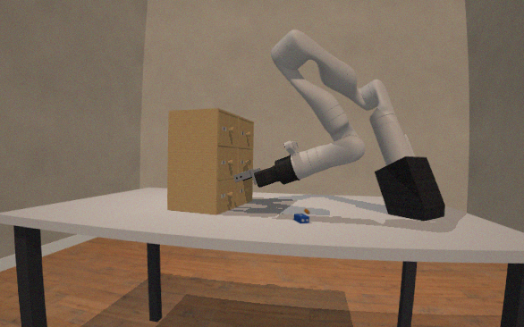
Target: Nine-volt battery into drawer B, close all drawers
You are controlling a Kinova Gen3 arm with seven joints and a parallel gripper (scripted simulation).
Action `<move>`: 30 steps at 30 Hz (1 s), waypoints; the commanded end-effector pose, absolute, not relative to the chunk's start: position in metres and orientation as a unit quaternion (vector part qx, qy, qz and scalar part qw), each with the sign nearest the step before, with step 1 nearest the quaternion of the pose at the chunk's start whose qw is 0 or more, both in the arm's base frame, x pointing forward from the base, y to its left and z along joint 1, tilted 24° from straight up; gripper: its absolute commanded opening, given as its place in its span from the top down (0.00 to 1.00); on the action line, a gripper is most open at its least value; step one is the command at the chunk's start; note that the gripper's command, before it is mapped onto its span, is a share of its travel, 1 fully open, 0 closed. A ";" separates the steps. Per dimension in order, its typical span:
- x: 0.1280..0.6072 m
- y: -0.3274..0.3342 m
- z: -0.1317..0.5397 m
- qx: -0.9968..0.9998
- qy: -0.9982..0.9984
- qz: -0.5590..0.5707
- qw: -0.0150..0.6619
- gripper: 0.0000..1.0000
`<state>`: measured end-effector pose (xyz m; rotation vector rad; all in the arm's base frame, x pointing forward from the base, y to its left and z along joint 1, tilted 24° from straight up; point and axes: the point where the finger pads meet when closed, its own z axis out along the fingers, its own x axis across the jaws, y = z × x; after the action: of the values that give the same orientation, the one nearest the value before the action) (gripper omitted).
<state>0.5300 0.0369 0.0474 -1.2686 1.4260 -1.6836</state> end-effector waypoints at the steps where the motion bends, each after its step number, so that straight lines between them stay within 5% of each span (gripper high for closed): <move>1: 0.531 0.043 0.058 -0.473 0.536 -0.631 0.300 0.00; 30: 0.530 0.044 0.060 -0.477 0.544 -0.625 0.294 0.00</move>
<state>0.5292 0.0430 0.0570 -1.2729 1.4444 -1.6670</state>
